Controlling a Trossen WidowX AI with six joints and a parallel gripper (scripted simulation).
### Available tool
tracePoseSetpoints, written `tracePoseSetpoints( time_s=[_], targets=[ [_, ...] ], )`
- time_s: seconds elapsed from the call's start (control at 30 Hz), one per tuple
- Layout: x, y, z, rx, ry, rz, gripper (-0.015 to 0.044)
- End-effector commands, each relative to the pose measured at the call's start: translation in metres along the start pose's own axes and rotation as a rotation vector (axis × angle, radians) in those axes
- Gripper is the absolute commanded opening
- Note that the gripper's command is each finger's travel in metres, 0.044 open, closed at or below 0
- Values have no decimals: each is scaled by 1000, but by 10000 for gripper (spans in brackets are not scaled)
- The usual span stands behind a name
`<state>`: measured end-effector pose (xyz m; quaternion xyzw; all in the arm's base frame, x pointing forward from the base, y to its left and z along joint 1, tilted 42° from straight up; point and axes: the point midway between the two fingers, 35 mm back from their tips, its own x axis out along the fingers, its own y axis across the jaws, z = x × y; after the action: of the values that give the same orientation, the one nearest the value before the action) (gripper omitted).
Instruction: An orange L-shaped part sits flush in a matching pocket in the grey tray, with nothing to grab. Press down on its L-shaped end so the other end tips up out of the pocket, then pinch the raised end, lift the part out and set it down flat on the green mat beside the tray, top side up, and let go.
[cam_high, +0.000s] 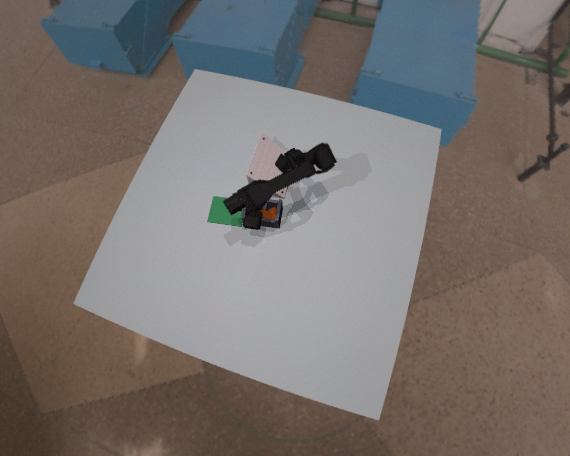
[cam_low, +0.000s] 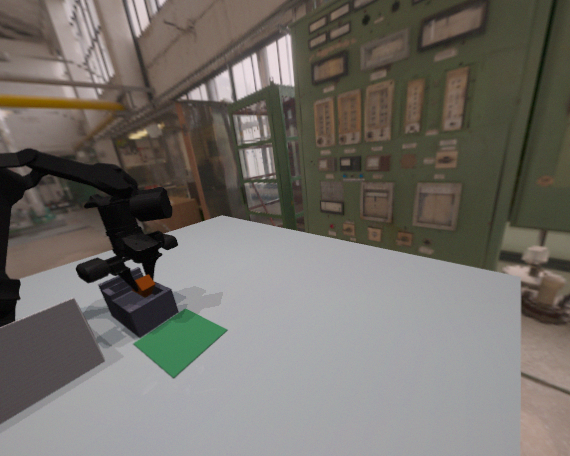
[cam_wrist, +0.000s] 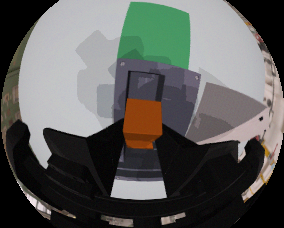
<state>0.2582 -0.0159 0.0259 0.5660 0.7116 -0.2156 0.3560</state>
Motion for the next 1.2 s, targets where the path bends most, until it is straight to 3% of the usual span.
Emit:
tracePoseSetpoints(
  time_s=[0.0,0.13,1.17],
  targets=[
    [0,0,0,-2,0,-1,82],
    [0,0,0,-2,0,-1,0],
    [-40,0,0,3,2,1,0]
  ],
)
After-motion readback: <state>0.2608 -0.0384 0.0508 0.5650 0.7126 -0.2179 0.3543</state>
